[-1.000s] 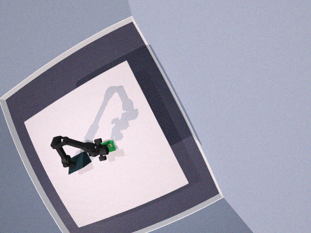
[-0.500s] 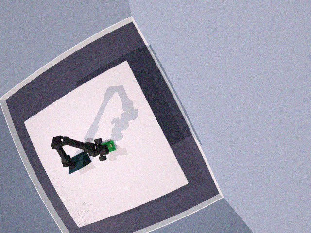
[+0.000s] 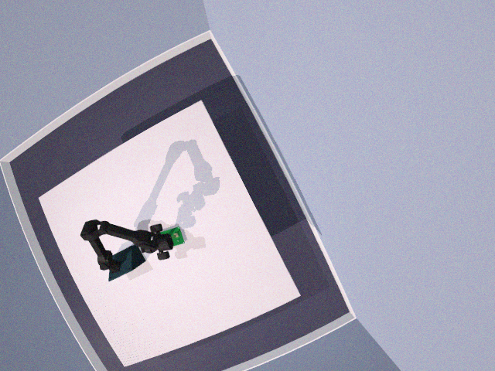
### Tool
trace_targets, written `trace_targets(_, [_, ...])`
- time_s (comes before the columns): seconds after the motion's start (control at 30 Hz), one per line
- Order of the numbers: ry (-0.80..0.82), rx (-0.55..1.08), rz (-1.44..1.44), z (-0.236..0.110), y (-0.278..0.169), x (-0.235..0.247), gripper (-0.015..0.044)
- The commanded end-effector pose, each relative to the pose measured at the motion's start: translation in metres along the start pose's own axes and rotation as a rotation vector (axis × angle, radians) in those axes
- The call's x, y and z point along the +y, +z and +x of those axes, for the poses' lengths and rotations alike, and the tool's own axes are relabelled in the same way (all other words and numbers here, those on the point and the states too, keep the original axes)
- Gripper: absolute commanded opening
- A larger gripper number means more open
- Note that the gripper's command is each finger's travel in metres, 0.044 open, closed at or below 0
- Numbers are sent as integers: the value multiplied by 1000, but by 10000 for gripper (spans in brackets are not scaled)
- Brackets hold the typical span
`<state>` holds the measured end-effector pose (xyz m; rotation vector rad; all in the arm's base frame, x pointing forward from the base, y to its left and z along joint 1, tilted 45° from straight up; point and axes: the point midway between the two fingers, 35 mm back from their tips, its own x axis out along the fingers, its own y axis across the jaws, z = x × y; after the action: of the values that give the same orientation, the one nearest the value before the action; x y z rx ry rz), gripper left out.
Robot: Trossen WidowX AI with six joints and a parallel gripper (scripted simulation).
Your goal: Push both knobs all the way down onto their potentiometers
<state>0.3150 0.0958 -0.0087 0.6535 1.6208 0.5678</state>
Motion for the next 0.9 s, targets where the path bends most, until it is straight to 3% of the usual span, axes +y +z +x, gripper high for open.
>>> trace_targets(0.0, [2, 14, -21, 12, 1, 3, 0])
trace_targets(0.87, [1, 14, -21, -15, 2, 2, 0])
